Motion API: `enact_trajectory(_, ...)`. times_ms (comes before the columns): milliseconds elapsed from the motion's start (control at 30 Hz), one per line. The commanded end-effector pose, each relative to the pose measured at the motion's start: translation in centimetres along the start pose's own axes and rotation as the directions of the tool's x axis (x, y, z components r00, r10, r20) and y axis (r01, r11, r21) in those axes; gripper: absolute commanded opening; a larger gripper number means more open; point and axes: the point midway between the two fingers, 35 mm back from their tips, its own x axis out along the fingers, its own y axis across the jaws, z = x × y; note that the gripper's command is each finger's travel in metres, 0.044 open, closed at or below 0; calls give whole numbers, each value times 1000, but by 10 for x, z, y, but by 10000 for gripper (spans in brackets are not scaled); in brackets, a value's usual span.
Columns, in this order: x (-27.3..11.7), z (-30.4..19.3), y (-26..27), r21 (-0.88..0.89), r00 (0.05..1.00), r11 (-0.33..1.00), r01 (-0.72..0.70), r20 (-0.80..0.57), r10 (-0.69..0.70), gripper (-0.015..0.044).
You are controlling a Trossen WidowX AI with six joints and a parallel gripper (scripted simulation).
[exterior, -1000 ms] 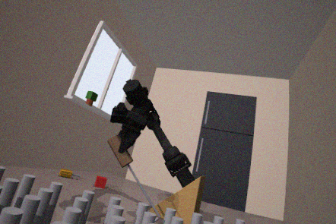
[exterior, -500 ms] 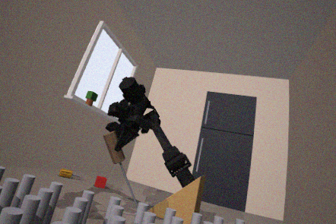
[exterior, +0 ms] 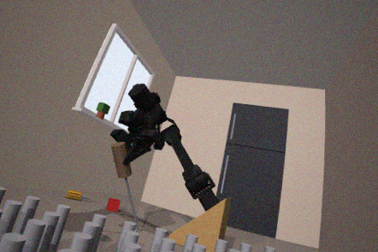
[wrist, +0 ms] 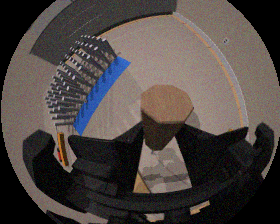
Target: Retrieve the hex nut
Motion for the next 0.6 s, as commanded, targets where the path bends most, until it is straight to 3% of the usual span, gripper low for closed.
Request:
enact_trajectory(0, 1, 2, -7, -107, 999, 994, 36, -11, -37, 0)
enact_trajectory(567, 6, 1, -39, -604, 974, 788, 123, -77, -212, 0)
